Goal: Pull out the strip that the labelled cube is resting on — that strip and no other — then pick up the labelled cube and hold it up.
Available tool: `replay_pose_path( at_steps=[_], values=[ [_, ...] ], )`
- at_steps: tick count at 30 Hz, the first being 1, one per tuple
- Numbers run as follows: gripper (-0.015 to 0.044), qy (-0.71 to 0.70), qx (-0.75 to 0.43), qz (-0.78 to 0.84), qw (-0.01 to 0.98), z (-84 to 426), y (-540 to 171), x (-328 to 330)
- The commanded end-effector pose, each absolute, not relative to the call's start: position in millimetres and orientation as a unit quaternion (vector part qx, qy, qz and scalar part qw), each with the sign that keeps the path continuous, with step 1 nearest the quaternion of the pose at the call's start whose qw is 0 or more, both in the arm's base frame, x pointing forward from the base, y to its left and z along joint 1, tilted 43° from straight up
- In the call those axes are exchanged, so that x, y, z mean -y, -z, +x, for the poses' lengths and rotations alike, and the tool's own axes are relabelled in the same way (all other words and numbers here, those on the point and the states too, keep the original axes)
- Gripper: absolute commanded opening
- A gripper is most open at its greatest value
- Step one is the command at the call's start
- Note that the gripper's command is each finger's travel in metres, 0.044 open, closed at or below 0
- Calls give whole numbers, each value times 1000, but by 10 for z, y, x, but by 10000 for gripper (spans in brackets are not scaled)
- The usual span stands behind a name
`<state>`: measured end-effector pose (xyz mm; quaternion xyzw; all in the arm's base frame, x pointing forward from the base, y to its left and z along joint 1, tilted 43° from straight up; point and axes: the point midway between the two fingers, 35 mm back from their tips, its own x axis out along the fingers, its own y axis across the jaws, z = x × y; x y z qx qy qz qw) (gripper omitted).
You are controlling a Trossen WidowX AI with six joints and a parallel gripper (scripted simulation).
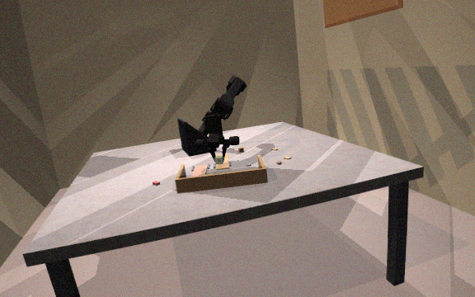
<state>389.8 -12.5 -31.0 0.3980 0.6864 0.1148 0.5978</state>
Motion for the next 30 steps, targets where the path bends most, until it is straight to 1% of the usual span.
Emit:
replay_pose_path(
  at_steps=[1, 6, 13, 24, 30],
  values=[
    [0, -113, -684, 398, 600, 3723, 200, 226],
    [0, -113, -685, 399, 599, 3516, 107, 290],
    [0, -113, -685, 399, 599, 3437, 94, 295],
    [0, -112, -685, 400, 598, 3046, 90, 263],
    [0, -112, -685, 399, 599, 3022, -16, 364]
  ],
)
